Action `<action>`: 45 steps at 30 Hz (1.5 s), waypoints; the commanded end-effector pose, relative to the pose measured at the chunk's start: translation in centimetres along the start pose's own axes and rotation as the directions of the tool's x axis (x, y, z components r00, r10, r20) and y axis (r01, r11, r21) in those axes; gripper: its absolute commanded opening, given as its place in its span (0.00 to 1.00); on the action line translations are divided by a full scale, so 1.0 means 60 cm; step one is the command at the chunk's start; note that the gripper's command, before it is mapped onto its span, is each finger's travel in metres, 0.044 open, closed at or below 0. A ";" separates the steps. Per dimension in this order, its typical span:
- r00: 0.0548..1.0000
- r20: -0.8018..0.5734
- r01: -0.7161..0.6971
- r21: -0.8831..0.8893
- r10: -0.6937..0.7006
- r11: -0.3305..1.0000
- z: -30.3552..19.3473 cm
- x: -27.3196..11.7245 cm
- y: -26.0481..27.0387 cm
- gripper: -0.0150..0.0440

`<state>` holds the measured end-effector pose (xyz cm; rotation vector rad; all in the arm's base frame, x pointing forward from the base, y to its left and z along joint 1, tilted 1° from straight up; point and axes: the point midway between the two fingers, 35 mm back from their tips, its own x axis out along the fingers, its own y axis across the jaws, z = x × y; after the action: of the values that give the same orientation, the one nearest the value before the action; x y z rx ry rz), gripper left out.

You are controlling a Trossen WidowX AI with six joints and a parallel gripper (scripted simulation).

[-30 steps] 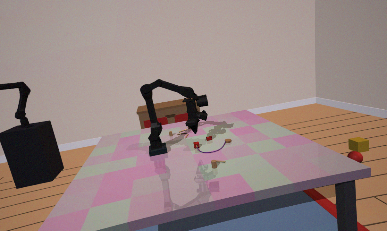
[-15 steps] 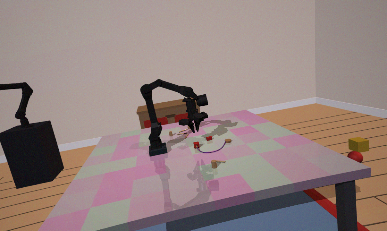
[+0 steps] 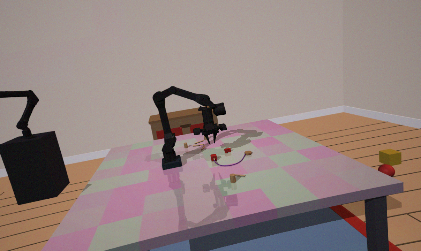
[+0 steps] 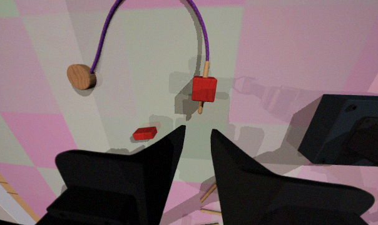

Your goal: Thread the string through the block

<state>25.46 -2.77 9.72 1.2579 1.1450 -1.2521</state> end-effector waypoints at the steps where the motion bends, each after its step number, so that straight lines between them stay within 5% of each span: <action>1: 1.000 -0.005 0.009 0.019 -0.009 1.000 -0.002 0.003 -0.004 0.46; 45: 1.000 -0.004 0.009 0.019 -0.009 1.000 -0.002 0.119 -0.003 0.46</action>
<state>25.80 -2.84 3.34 1.2741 1.1344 -1.2668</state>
